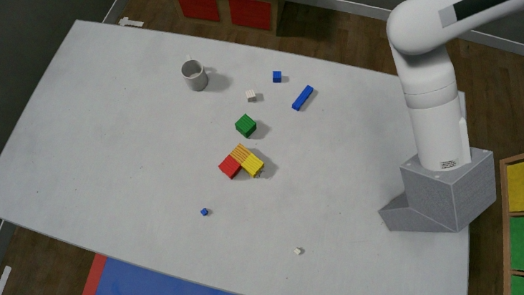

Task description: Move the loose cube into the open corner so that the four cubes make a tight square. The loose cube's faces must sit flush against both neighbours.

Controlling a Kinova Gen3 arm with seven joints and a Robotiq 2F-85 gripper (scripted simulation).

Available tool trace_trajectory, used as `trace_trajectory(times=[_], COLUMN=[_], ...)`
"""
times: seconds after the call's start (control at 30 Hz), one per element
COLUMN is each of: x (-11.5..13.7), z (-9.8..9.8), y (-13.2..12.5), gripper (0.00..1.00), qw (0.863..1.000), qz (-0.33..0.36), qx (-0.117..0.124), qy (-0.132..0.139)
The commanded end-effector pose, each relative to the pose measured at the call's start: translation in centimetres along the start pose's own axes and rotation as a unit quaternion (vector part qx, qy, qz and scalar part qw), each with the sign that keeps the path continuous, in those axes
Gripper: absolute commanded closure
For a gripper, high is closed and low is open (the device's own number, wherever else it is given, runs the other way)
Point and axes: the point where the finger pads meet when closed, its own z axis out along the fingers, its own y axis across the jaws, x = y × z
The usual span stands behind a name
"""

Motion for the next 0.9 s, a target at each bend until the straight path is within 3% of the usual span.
trace_trajectory(times=[0.0,0.5,0.53,0.77,0.8,0.87], x=[1.3,2.5,3.7,3.7,4.9,4.9], z=[-0.8,-1.4,-2.0,-2.0,-2.6,-2.6], y=[-0.5,-0.7,-0.8,-0.8,-1.0,-1.0], gripper=[0.0,0.0,0.0,0.0,0.0,0.0], qw=[1.0,1.0,0.999,0.999,0.999,0.999], qz=[-0.006,-0.008,-0.01,-0.01,-0.012,-0.012], qx=[0.014,0.024,0.034,0.034,0.044,0.044], qy=[0.005,0.01,0.015,0.015,0.02,0.02])
